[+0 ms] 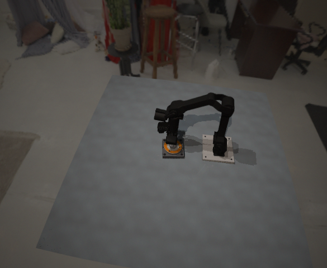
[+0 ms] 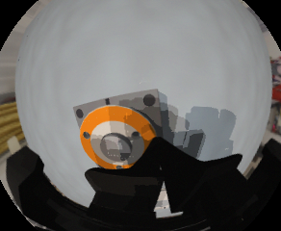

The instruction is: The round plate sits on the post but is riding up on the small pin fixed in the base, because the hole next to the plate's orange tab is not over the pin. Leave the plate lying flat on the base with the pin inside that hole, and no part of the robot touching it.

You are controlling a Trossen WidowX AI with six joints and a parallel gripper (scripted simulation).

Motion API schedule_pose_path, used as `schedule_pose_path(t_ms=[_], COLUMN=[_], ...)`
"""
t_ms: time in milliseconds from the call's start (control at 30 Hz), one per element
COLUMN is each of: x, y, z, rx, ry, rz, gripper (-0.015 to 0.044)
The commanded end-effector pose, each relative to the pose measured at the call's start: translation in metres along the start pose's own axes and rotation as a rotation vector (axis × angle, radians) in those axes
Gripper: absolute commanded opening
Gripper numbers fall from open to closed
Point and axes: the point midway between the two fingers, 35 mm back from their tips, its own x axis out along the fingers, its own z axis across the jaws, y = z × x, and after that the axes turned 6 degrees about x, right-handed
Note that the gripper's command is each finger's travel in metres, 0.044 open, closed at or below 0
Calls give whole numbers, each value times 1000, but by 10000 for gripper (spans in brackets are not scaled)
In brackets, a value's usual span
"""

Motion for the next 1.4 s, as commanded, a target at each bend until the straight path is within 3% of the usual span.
schedule_pose_path(t_ms=[0,1367], x=[-1,-8], y=[-8,-33], z=[5,44], rx=[1,1], ry=[-5,-8], rz=[-6,-8], gripper=[0,0])
